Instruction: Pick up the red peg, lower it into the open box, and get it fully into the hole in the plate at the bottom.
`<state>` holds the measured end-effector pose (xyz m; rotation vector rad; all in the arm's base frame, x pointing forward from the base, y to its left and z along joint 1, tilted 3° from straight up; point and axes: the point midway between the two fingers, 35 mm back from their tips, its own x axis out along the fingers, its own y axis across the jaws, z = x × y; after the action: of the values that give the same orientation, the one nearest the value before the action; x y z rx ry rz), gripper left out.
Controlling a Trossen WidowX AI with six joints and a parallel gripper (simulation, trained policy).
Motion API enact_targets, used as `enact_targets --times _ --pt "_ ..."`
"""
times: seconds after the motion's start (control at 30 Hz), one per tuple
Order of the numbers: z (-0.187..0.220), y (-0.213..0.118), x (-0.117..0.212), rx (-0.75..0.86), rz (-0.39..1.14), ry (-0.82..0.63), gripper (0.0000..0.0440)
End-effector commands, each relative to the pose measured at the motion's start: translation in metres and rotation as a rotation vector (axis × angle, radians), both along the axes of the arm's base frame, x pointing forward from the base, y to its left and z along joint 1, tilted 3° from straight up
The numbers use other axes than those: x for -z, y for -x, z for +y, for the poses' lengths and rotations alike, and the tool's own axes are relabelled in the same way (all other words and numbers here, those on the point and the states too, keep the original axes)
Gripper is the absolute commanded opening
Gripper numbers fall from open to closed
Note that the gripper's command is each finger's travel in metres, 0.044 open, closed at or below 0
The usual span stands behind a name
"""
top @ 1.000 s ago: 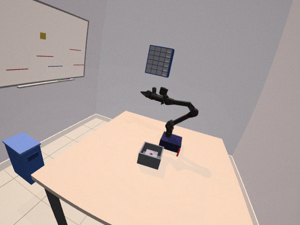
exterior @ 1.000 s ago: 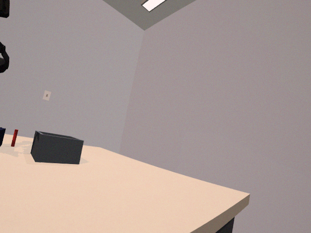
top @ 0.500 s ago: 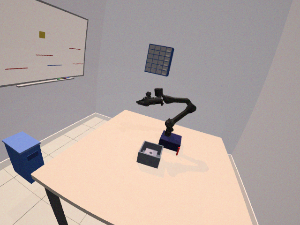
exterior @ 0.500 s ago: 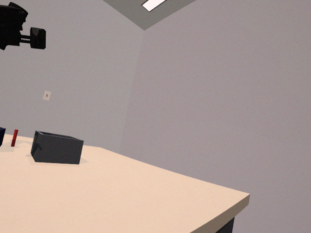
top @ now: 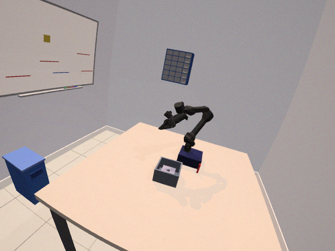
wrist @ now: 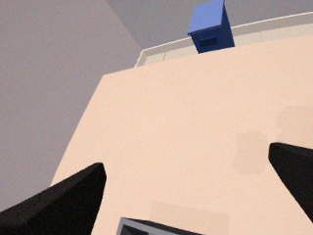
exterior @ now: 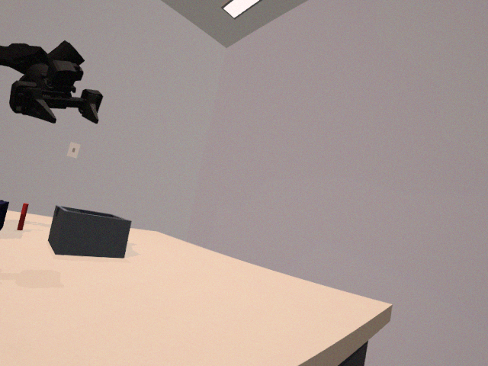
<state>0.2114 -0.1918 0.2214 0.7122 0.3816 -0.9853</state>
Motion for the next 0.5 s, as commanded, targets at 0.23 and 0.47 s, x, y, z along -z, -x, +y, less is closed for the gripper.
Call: enact_targets --times 0.23,0.47 --pt "0.086 -0.03 0.025 -0.184 0.133 -0.176 0.044" --pt "0.139 -0.029 0.041 -0.27 0.239 -0.26 0.044"
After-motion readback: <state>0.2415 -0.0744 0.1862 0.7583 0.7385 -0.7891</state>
